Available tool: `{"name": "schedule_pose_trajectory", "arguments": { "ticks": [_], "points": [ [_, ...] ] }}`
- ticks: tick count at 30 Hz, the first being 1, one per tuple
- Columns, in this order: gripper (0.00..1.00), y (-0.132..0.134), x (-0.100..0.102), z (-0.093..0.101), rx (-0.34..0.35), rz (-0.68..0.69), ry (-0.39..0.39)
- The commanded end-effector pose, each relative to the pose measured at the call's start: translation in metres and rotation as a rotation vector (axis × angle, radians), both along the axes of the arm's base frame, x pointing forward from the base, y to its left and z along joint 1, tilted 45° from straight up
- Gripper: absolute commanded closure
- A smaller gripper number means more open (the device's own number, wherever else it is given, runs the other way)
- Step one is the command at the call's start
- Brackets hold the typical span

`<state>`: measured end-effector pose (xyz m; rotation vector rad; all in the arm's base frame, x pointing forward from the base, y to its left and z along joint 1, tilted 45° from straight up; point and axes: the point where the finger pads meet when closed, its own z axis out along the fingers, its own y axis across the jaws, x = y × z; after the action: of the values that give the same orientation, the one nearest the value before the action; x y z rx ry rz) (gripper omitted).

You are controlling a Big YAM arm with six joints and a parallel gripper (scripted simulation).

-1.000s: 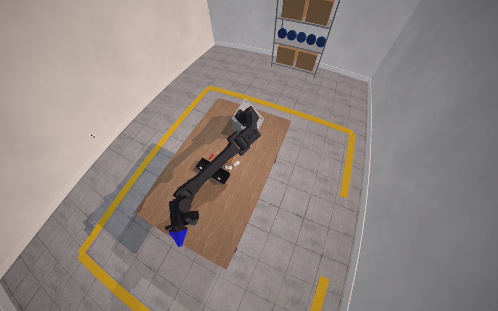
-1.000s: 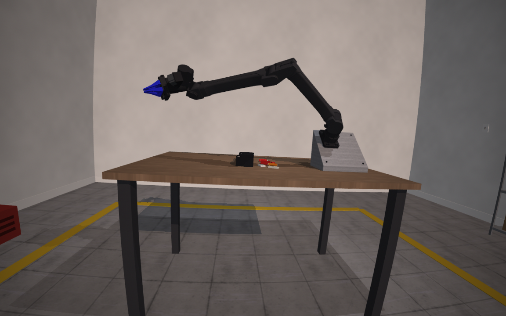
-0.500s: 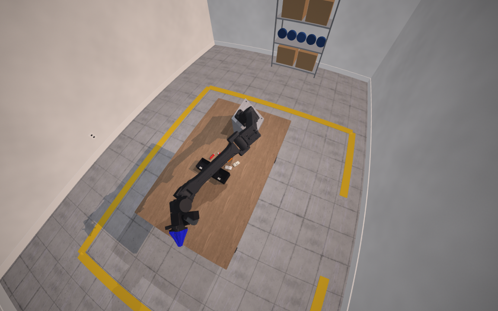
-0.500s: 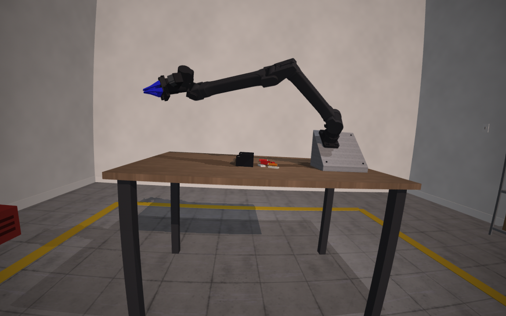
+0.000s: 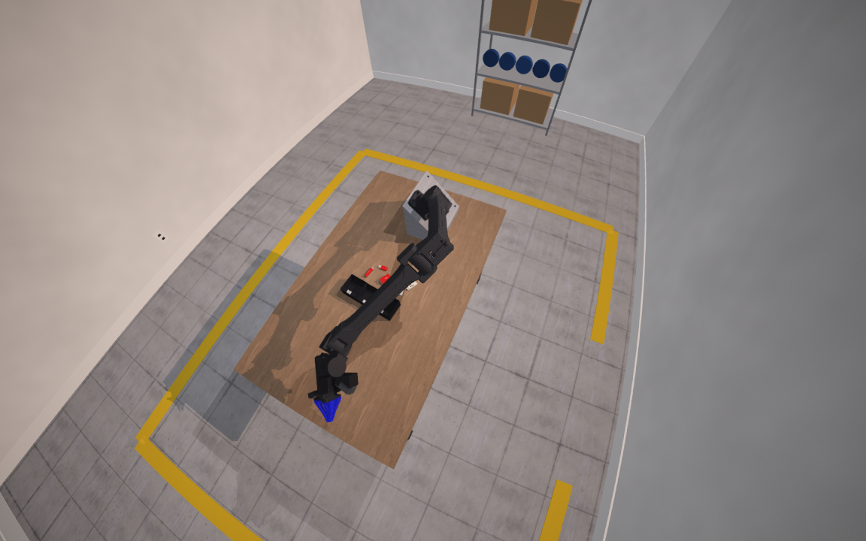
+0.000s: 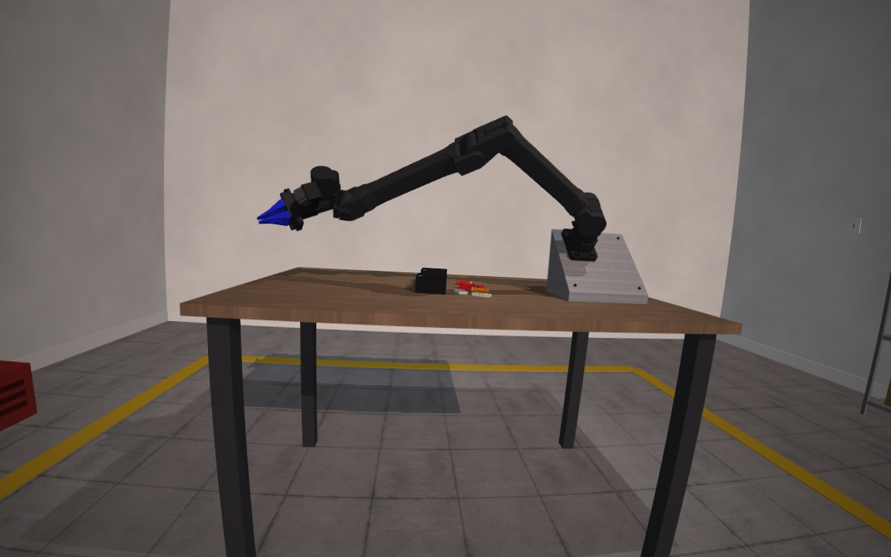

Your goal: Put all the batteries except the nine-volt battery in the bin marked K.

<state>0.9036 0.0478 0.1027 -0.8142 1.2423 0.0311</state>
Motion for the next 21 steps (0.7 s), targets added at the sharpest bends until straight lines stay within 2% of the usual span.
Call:
{"name": "schedule_pose_trajectory", "arguments": {
  "ticks": [1,12,14,16,17,19,20,21],
  "points": [
    [0.92,-0.053,0.007,0.067,-0.020,-0.072,-0.109],
    [0.92,-0.076,0.008,0.093,-0.007,-0.070,-0.100],
    [0.92,-0.084,0.006,0.092,-0.016,-0.081,-0.059],
    [0.92,-0.084,0.006,0.092,-0.016,-0.081,-0.059],
    [0.92,-0.100,-0.003,0.070,-0.009,-0.089,0.032],
    [0.92,-0.104,-0.004,0.066,-0.009,-0.089,0.032],
    [0.92,-0.104,-0.004,0.028,-0.003,-0.089,0.074],
    [0.92,-0.105,-0.004,0.026,-0.003,-0.089,0.076]
  ]
}}
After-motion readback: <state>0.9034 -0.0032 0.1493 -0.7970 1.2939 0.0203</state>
